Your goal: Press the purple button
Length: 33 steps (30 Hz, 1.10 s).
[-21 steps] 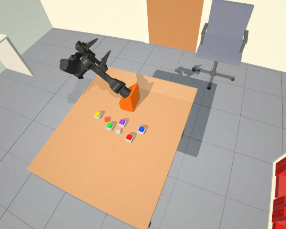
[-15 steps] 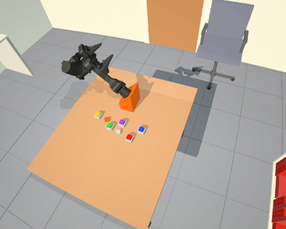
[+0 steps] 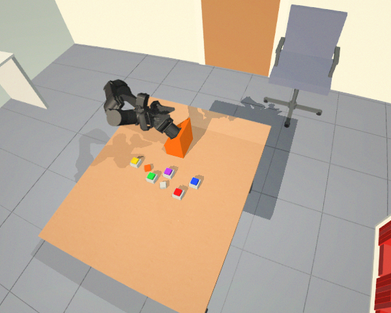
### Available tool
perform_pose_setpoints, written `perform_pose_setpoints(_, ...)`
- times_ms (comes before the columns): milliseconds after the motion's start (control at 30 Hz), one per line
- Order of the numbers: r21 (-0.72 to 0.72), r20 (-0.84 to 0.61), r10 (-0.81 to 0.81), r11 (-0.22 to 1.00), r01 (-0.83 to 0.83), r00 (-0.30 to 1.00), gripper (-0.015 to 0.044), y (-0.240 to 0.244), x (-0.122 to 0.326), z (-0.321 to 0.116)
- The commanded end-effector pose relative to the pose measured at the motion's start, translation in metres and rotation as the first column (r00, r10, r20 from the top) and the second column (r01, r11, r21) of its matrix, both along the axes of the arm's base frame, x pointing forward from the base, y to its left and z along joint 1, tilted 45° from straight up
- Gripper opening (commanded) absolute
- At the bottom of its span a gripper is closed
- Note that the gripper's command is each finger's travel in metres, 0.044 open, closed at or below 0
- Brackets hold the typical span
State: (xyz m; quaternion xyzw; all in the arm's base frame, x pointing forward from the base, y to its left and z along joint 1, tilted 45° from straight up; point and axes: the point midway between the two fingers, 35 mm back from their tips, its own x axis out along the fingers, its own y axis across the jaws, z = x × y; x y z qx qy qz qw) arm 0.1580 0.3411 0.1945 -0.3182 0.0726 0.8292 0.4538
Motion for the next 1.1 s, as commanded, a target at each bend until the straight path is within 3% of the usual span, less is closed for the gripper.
perform_pose_setpoints(0, -0.42, -0.096, -0.361, 0.86, 0.291, 0.927, 0.04, -0.033, 0.013, -0.071)
perform_pose_setpoints(267, -0.727, 0.052, -0.707, 0.457, 0.512, 0.705, 0.04, -0.084, 0.02, -0.128)
perform_pose_setpoints(500, -0.795, 0.327, -0.846, -0.006, 0.606, 0.421, 0.04, -0.138, 0.022, -0.164)
perform_pose_setpoints(800, -0.576, 0.691, -0.723, -0.553, 0.602, -0.004, 0.04, -0.214, 0.02, -0.189)
perform_pose_setpoints(1067, -0.178, 0.825, -0.41, -0.841, 0.51, -0.388, 0.04, -0.28, 0.017, -0.189)
